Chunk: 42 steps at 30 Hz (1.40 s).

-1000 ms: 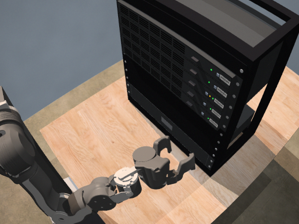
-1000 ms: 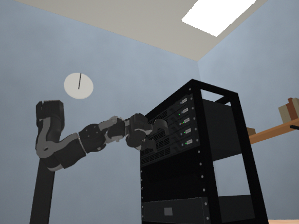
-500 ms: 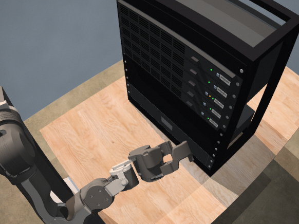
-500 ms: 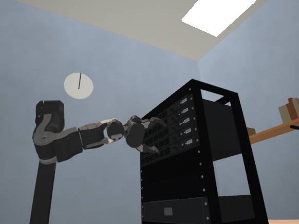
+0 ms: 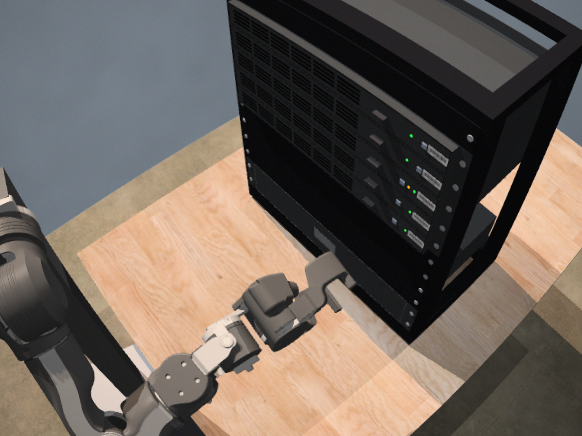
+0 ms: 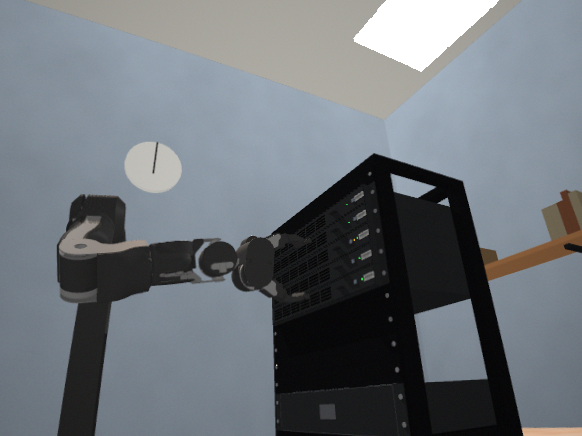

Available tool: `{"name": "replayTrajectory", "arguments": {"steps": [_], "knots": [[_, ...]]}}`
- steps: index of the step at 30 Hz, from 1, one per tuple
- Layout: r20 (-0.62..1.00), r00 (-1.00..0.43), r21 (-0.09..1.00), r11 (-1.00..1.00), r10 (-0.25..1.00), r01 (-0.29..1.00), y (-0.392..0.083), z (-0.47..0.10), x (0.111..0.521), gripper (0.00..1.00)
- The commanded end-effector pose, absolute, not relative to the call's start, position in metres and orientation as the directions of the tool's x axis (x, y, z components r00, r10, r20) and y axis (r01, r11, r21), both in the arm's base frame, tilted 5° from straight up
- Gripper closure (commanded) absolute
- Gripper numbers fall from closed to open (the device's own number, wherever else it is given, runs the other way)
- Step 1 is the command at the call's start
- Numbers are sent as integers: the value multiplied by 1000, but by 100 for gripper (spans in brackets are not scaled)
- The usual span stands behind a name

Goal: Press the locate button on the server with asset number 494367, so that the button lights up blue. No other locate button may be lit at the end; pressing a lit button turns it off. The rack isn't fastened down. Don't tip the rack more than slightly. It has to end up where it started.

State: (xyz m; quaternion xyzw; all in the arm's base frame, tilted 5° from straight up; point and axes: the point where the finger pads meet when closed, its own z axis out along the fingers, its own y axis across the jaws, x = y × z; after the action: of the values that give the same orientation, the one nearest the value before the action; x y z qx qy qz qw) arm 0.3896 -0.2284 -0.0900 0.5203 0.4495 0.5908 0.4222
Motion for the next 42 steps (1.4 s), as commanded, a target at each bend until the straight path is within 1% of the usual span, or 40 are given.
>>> {"name": "replayTrajectory", "arguments": {"steps": [1, 7, 12, 42], "knots": [[193, -122, 979, -199, 974, -45, -224, -89, 388, 40], [84, -166, 994, -95, 982, -60, -214, -93, 382, 40], [43, -185, 996, -56, 982, -66, -210, -94, 380, 40], [41, -186, 996, -55, 982, -69, -210, -95, 381, 40]]}}
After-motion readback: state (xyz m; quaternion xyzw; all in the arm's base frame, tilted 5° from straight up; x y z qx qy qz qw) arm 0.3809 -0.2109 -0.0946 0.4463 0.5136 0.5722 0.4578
